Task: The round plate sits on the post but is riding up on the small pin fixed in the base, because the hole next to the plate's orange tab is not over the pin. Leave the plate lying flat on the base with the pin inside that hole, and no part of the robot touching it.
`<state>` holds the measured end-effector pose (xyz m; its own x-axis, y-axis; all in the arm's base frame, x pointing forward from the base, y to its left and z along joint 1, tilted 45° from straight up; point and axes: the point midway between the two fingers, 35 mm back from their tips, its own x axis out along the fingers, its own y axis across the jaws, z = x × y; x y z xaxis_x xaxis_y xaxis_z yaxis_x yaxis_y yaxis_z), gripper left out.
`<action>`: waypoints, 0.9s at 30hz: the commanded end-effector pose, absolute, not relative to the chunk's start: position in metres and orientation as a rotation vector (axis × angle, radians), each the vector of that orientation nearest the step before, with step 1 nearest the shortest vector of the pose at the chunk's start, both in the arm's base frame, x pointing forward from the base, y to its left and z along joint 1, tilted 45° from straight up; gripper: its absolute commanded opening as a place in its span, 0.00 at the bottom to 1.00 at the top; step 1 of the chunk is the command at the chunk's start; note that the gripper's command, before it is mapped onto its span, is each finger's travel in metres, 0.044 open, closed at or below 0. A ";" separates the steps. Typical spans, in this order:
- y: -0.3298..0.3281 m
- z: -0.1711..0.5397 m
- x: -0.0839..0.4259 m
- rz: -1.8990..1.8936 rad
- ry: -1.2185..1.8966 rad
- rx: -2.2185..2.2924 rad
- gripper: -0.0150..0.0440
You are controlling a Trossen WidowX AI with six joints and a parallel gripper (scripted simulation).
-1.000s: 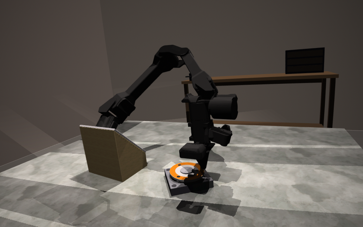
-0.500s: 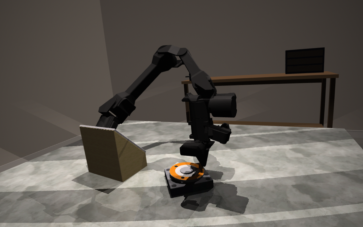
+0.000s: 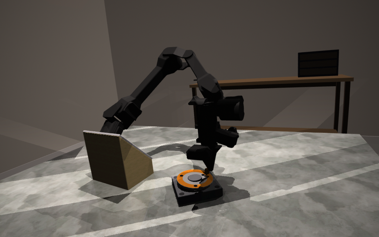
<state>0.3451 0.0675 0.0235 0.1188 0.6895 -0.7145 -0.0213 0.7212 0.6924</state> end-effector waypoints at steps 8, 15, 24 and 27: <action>0.075 0.024 0.333 0.575 1.382 0.618 0.25; 0.077 0.026 0.327 0.575 1.383 0.618 0.25; 0.078 0.028 0.320 0.575 1.383 0.618 0.25; 0.079 0.028 0.318 0.575 1.383 0.618 0.25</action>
